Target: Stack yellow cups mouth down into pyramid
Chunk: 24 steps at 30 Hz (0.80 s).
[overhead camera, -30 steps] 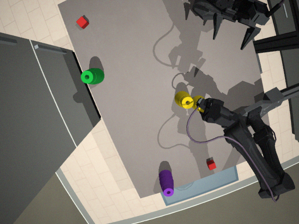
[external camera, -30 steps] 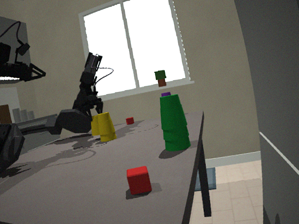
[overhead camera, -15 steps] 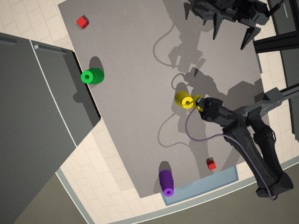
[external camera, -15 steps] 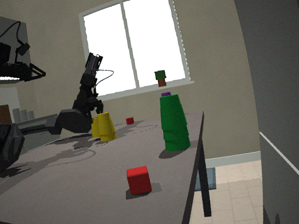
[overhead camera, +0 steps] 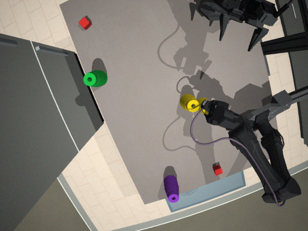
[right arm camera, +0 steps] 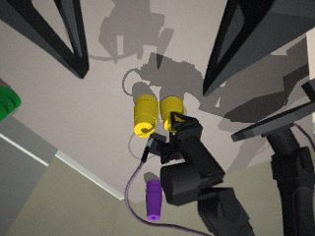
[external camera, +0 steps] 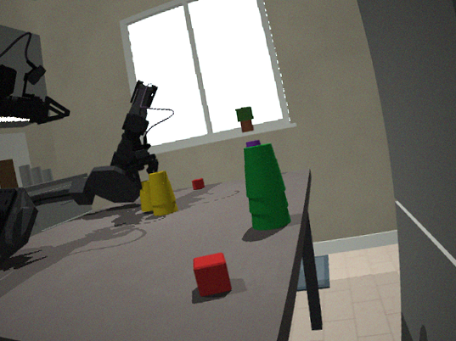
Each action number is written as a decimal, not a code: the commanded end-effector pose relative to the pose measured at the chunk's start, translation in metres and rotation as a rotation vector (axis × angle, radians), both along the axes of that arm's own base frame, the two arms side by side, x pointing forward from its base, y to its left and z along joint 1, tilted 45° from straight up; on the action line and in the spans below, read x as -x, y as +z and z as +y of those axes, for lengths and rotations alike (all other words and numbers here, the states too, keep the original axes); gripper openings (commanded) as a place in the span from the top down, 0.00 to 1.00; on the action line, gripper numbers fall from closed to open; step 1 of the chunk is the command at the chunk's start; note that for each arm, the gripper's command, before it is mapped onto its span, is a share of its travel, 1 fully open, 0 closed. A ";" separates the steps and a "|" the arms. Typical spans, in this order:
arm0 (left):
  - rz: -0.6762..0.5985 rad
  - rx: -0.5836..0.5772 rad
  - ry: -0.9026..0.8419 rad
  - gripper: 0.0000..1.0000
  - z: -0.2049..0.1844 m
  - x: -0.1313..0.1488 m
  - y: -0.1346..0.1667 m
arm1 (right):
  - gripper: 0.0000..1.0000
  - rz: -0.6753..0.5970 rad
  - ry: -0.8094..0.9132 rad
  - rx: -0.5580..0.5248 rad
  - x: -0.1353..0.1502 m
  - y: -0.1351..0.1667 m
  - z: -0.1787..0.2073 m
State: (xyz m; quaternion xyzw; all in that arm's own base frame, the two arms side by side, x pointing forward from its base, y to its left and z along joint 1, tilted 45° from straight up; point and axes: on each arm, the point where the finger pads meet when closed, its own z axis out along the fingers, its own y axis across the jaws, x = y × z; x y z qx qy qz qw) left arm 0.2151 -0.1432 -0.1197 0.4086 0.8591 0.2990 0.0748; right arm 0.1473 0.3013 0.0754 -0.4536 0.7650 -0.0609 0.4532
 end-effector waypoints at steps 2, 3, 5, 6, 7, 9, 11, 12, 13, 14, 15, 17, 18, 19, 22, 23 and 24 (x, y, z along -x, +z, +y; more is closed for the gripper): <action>-0.004 -0.017 -0.007 1.00 0.007 0.000 -0.005 | 0.00 -0.012 0.012 -0.028 0.003 0.008 0.004; -0.004 -0.017 -0.007 1.00 0.007 0.000 -0.005 | 0.00 -0.012 0.012 -0.028 0.003 0.008 0.004; -0.004 -0.017 -0.007 1.00 0.008 0.000 -0.006 | 0.00 -0.012 0.012 -0.028 0.003 0.008 0.004; -0.004 -0.017 -0.007 1.00 0.008 0.000 -0.006 | 0.00 -0.012 0.012 -0.028 0.003 0.008 0.004; -0.005 -0.016 -0.011 1.00 0.007 0.000 -0.006 | 0.00 -0.012 0.012 -0.028 0.003 0.008 0.004; -0.004 -0.017 -0.007 1.00 0.009 0.000 -0.007 | 0.00 -0.012 0.012 -0.028 0.003 0.008 0.004; -0.005 -0.016 -0.006 1.00 0.009 0.000 -0.007 | 0.00 -0.012 0.012 -0.028 0.003 0.008 0.004; -0.006 -0.016 -0.005 1.00 0.009 0.000 -0.007 | 0.00 -0.012 0.012 -0.028 0.003 0.008 0.004; -0.006 -0.015 -0.005 1.00 0.009 0.000 -0.007 | 0.00 -0.012 0.012 -0.028 0.003 0.008 0.004; -0.006 -0.015 -0.005 1.00 0.009 0.000 -0.007 | 0.00 -0.012 0.012 -0.028 0.003 0.008 0.004; -0.006 -0.015 -0.005 0.89 0.009 0.000 -0.007 | 0.00 -0.012 0.012 -0.028 0.003 0.008 0.004; -0.006 -0.015 -0.005 0.66 0.009 0.000 -0.007 | 0.00 -0.012 0.012 -0.028 0.003 0.008 0.004; -0.006 -0.015 -0.005 0.55 0.009 0.000 -0.007 | 0.00 -0.012 0.012 -0.028 0.003 0.008 0.004; -0.005 -0.016 -0.005 0.43 0.009 0.000 -0.007 | 0.00 -0.012 0.012 -0.028 0.003 0.008 0.004; -0.005 -0.017 -0.005 0.21 0.009 0.000 -0.006 | 0.00 -0.012 0.012 -0.028 0.003 0.008 0.004; -0.005 -0.017 -0.005 0.21 0.009 0.000 -0.006 | 0.00 -0.012 0.012 -0.028 0.003 0.008 0.004; -0.004 -0.019 -0.005 0.09 0.009 0.000 -0.006 | 0.00 -0.012 0.012 -0.028 0.003 0.008 0.004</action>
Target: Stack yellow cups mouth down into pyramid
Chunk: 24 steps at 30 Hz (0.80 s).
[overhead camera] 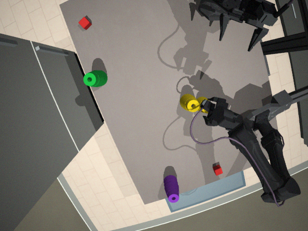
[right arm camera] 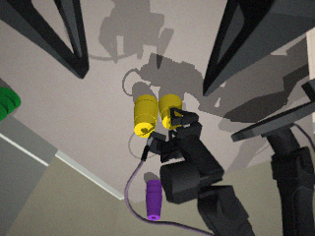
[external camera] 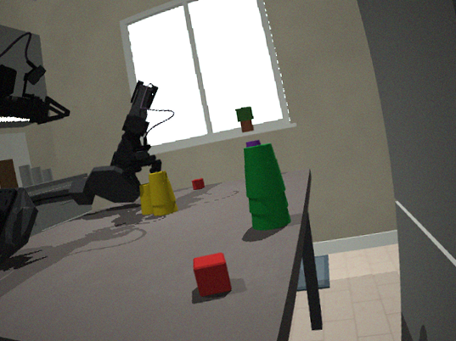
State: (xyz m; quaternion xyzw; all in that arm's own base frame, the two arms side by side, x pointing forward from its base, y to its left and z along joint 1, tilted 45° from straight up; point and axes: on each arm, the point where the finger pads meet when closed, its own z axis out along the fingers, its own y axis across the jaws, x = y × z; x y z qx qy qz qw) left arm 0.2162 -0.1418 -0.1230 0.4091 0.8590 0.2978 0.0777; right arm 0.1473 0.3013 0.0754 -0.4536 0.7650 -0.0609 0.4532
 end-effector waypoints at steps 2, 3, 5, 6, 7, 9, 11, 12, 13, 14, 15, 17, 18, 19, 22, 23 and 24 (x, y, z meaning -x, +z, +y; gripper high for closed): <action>0.000 -0.023 -0.002 0.00 0.008 0.001 -0.003 | 0.00 -0.012 0.012 -0.028 0.003 0.008 0.004; -0.002 -0.022 -0.003 0.00 0.003 0.001 0.001 | 0.00 -0.012 0.012 -0.028 0.003 0.008 0.004; -0.009 0.002 -0.003 0.00 -0.008 0.001 0.008 | 0.00 -0.012 0.012 -0.028 0.003 0.008 0.004; -0.006 0.004 -0.002 0.00 -0.011 0.004 0.013 | 0.00 -0.012 0.012 -0.028 0.003 0.008 0.004; -0.001 0.007 -0.001 0.00 -0.013 0.007 0.017 | 0.00 -0.012 0.012 -0.028 0.003 0.008 0.004; -0.001 0.007 -0.001 0.00 -0.019 0.012 0.028 | 0.00 -0.012 0.012 -0.028 0.003 0.008 0.004; 0.000 0.007 -0.001 0.00 -0.026 0.018 0.039 | 0.00 -0.012 0.012 -0.028 0.003 0.008 0.004; 0.000 0.007 -0.001 0.00 -0.029 0.021 0.046 | 0.00 -0.012 0.012 -0.028 0.003 0.008 0.004; 0.000 0.007 -0.001 0.00 -0.031 0.022 0.049 | 0.00 -0.012 0.012 -0.028 0.003 0.008 0.004; 0.000 0.007 -0.001 0.00 -0.031 0.023 0.050 | 0.00 -0.012 0.012 -0.028 0.003 0.008 0.004; 0.000 0.007 -0.001 0.00 -0.031 0.023 0.050 | 0.00 -0.012 0.012 -0.028 0.003 0.008 0.004; -0.020 0.018 0.003 0.00 -0.033 0.020 0.050 | 0.00 -0.012 0.012 -0.028 0.003 0.008 0.004; -0.031 0.024 0.013 0.00 -0.034 0.019 0.050 | 0.00 -0.012 0.012 -0.028 0.003 0.008 0.004; -0.058 0.025 0.028 0.00 -0.034 0.016 0.050 | 0.00 -0.012 0.012 -0.028 0.003 0.008 0.004; -0.160 0.092 0.097 0.00 -0.052 0.001 0.052 | 0.00 -0.012 0.012 -0.028 0.003 0.008 0.004; -0.187 0.115 0.113 0.00 -0.059 -0.003 0.053 | 0.00 -0.012 0.012 -0.028 0.003 0.008 0.004; -0.209 0.133 0.126 0.00 -0.065 -0.007 0.054 | 0.00 -0.012 0.012 -0.028 0.003 0.008 0.004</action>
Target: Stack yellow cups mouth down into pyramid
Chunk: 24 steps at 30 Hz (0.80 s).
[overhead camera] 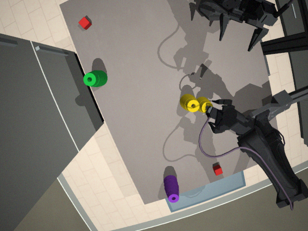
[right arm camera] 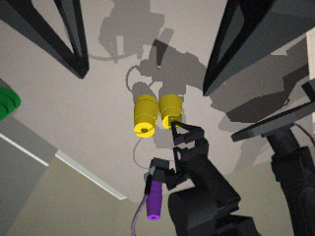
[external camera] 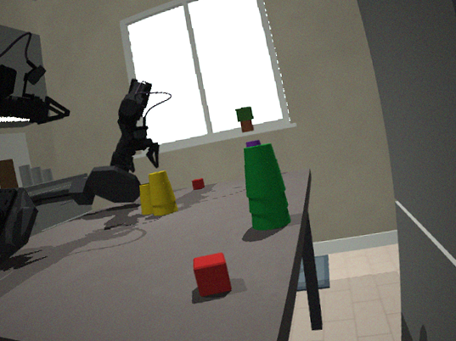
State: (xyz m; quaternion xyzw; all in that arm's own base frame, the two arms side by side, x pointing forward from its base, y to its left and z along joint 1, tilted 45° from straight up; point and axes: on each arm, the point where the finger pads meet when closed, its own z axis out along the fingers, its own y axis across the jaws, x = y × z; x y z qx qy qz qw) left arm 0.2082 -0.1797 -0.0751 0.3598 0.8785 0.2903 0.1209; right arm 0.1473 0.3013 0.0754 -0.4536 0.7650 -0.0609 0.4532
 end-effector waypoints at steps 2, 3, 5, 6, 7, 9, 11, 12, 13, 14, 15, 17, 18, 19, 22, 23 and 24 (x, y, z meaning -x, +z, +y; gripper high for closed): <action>-0.156 0.100 0.075 0.00 -0.041 -0.022 0.007 | 0.00 -0.012 0.012 -0.028 0.003 0.008 0.004; -0.170 0.113 0.082 0.00 -0.045 -0.025 0.008 | 0.00 -0.012 0.012 -0.028 0.003 0.008 0.004; -0.183 0.126 0.087 0.00 -0.051 -0.028 0.008 | 0.00 -0.012 0.012 -0.028 0.003 0.008 0.004; -0.185 0.129 0.087 0.00 -0.053 -0.029 0.008 | 0.00 -0.012 0.012 -0.028 0.003 0.008 0.004; -0.173 0.131 0.081 0.00 -0.055 -0.028 0.007 | 0.00 -0.012 0.012 -0.028 0.003 0.008 0.004; -0.173 0.131 0.081 0.00 -0.055 -0.028 0.007 | 0.00 -0.012 0.012 -0.028 0.003 0.008 0.004; -0.171 0.130 0.080 0.00 -0.056 -0.028 0.007 | 0.00 -0.012 0.012 -0.028 0.003 0.008 0.004; -0.171 0.130 0.080 0.00 -0.056 -0.028 0.007 | 0.00 -0.012 0.012 -0.028 0.003 0.008 0.004; -0.171 0.130 0.080 0.00 -0.056 -0.028 0.007 | 0.00 -0.012 0.012 -0.028 0.003 0.008 0.004; -0.171 0.130 0.080 0.00 -0.056 -0.028 0.007 | 0.00 -0.012 0.012 -0.028 0.003 0.008 0.004; -0.171 0.130 0.080 0.00 -0.056 -0.028 0.007 | 0.00 -0.012 0.012 -0.028 0.003 0.008 0.004; -0.171 0.130 0.080 0.00 -0.056 -0.028 0.007 | 0.00 -0.012 0.012 -0.028 0.003 0.008 0.004; -0.171 0.130 0.080 0.00 -0.056 -0.028 0.007 | 0.00 -0.012 0.012 -0.028 0.003 0.008 0.004; -0.171 0.130 0.080 0.00 -0.056 -0.028 0.007 | 0.00 -0.012 0.012 -0.028 0.003 0.008 0.004; -0.143 0.096 0.053 0.18 -0.052 -0.026 0.006 | 0.00 -0.012 0.012 -0.028 0.003 0.008 0.004; -0.126 0.080 0.043 0.18 -0.050 -0.026 0.005 | 0.00 -0.012 0.012 -0.028 0.003 0.008 0.004; -0.101 0.060 0.024 0.18 -0.049 -0.026 0.003 | 0.00 -0.012 0.012 -0.028 0.003 0.008 0.004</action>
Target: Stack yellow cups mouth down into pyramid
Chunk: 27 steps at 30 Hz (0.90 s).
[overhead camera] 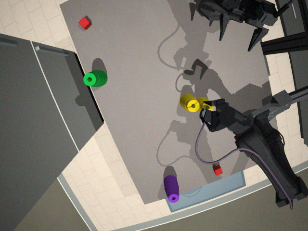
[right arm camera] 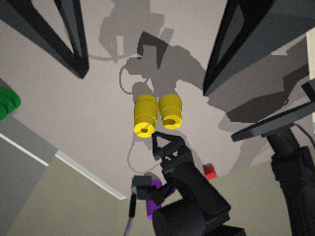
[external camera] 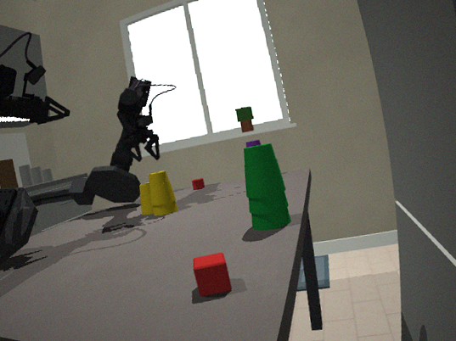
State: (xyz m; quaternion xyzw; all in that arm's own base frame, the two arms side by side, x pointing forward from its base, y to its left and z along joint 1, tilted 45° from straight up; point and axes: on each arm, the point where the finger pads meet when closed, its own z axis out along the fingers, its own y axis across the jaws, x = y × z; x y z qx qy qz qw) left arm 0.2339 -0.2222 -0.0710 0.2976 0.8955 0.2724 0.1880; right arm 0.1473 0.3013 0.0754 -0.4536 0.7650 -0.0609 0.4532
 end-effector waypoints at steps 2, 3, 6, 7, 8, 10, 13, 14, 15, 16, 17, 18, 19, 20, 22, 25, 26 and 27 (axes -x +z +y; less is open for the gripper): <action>0.036 -0.047 -0.053 0.18 -0.006 0.000 -0.001 | 0.00 -0.012 0.012 -0.028 0.003 0.008 0.004; 0.067 -0.068 -0.066 0.18 -0.004 -0.002 -0.004 | 0.00 -0.012 0.012 -0.028 0.003 0.008 0.004; 0.169 -0.150 -0.129 0.18 -0.001 -0.009 -0.016 | 0.00 -0.012 0.012 -0.028 0.003 0.008 0.004; 0.194 -0.167 -0.141 0.18 -0.001 -0.011 -0.020 | 0.00 -0.012 0.012 -0.028 0.003 0.008 0.004; 0.219 -0.184 -0.153 0.18 0.000 -0.014 -0.024 | 0.00 -0.012 0.012 -0.028 0.003 0.008 0.004; 0.241 -0.197 -0.159 0.18 0.000 -0.018 -0.029 | 0.00 -0.012 0.012 -0.028 0.003 0.008 0.004; 0.233 -0.183 -0.145 0.18 -0.002 -0.024 -0.034 | 0.00 -0.012 0.012 -0.028 0.003 0.008 0.004; 0.224 -0.187 -0.149 0.18 -0.004 -0.024 -0.033 | 0.00 -0.012 0.012 -0.028 0.003 0.008 0.004; 0.224 -0.187 -0.149 0.18 -0.004 -0.024 -0.033 | 0.00 -0.012 0.012 -0.028 0.003 0.008 0.004; 0.224 -0.187 -0.149 0.18 -0.004 -0.024 -0.033 | 0.00 -0.012 0.012 -0.028 0.003 0.008 0.004; 0.224 -0.187 -0.149 0.18 -0.004 -0.024 -0.033 | 0.00 -0.012 0.012 -0.028 0.003 0.008 0.004; 0.224 -0.187 -0.149 0.18 -0.004 -0.024 -0.033 | 0.00 -0.012 0.012 -0.028 0.003 0.008 0.004; 0.224 -0.187 -0.149 0.18 -0.004 -0.024 -0.033 | 0.00 -0.012 0.012 -0.028 0.003 0.008 0.004; 0.224 -0.187 -0.149 0.18 -0.004 -0.024 -0.033 | 0.00 -0.012 0.012 -0.028 0.003 0.008 0.004; 0.224 -0.187 -0.149 0.18 -0.004 -0.024 -0.033 | 0.00 -0.012 0.012 -0.028 0.003 0.008 0.004; 0.240 -0.194 -0.154 0.18 0.000 -0.021 -0.040 | 0.00 -0.012 0.012 -0.028 0.003 0.008 0.004; 0.232 -0.197 -0.155 0.18 0.001 -0.023 -0.041 | 0.00 -0.012 0.012 -0.028 0.003 0.008 0.004; 0.225 -0.189 -0.155 0.18 0.000 -0.024 -0.043 | 0.00 -0.012 0.012 -0.028 0.003 0.008 0.004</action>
